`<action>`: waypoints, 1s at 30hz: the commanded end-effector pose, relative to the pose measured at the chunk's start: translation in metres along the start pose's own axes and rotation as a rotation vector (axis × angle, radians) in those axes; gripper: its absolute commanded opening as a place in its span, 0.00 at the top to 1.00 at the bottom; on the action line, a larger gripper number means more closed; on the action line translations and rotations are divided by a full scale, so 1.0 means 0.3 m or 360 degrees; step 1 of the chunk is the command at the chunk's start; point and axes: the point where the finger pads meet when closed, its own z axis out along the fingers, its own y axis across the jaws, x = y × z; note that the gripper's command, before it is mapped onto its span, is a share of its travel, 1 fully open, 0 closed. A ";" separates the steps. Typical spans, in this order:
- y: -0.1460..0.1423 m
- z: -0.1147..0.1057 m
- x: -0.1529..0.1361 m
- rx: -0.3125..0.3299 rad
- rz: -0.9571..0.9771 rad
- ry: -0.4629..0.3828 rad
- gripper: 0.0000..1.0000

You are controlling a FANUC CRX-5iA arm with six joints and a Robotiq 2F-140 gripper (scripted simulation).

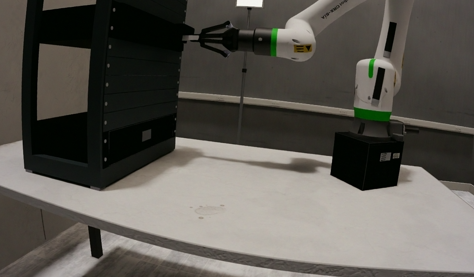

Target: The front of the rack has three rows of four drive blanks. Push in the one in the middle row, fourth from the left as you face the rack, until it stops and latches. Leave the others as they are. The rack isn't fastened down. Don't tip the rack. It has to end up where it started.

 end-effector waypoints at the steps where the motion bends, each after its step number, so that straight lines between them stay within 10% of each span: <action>1: 0.004 0.002 0.000 -0.0003 0.0000 0.0000 0.90; 30: 0.004 0.021 0.000 -0.0003 0.0000 0.0000 0.90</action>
